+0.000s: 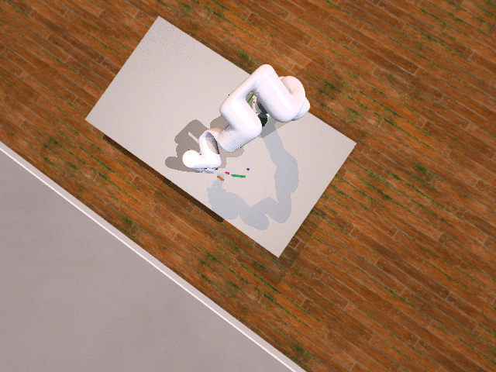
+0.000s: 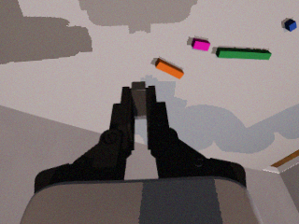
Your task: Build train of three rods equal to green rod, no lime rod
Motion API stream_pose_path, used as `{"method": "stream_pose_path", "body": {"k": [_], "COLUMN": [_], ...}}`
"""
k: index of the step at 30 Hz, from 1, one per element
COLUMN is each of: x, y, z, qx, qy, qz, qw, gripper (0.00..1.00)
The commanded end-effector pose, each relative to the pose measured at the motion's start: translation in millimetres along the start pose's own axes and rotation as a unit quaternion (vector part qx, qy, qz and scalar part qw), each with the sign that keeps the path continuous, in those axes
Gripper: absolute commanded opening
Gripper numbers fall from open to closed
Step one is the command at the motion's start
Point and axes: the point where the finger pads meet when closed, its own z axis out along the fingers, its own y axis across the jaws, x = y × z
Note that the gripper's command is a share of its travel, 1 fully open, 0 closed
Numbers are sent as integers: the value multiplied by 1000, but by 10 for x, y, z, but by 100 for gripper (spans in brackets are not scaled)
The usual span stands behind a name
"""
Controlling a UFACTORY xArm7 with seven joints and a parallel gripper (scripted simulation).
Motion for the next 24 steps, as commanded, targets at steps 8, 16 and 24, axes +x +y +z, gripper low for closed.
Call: {"method": "stream_pose_path", "body": {"k": [8,16,24], "x": [-171,-59,105], "y": [1122,1785,2170], "z": [-5,38,77], "qx": [-1,4,11], "qy": [-2,6,14], "qz": [-157,-263,-336], "qw": [988,965,942], "gripper": [4,4,4]}}
